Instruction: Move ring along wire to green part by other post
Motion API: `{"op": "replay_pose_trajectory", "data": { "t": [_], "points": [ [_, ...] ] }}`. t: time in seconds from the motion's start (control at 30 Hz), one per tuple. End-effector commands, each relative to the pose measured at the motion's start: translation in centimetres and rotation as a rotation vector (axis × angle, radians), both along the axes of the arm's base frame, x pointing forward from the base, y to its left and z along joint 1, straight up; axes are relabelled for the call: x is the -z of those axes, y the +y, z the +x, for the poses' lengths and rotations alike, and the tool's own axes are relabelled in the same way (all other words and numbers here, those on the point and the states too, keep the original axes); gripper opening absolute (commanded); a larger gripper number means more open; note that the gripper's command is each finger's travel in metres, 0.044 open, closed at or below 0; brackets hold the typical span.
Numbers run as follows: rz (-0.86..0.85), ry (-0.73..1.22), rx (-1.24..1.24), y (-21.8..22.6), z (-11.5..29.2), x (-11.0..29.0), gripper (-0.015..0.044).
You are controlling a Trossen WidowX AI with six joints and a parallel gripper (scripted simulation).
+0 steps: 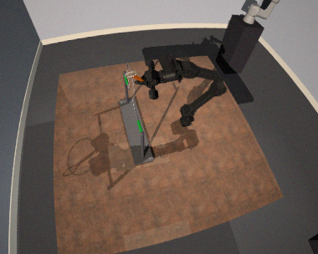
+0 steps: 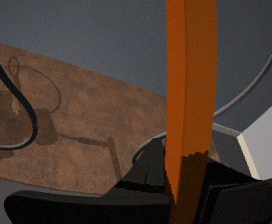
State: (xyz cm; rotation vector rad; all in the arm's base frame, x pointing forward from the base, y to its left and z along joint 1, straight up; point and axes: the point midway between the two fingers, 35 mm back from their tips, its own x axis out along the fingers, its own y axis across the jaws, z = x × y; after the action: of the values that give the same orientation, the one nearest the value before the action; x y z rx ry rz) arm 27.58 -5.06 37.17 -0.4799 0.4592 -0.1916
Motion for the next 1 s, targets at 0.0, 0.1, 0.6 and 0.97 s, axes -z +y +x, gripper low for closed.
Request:
{"op": "replay_pose_trajectory", "data": {
  "t": [0.0,0.1,0.6,0.97],
  "points": [
    [-0.05,-0.008,0.0,-0.1,-0.09,-0.21,-0.015],
    [-0.088,-0.01,0.0,-0.21,-0.09,-0.27,-0.015],
    [-0.279,-0.021,0.003,-0.69,-0.06,-0.61,-0.015],
    [-0.418,-0.028,0.004,-0.99,-0.05,-0.92,-0.015]
  ]
}}
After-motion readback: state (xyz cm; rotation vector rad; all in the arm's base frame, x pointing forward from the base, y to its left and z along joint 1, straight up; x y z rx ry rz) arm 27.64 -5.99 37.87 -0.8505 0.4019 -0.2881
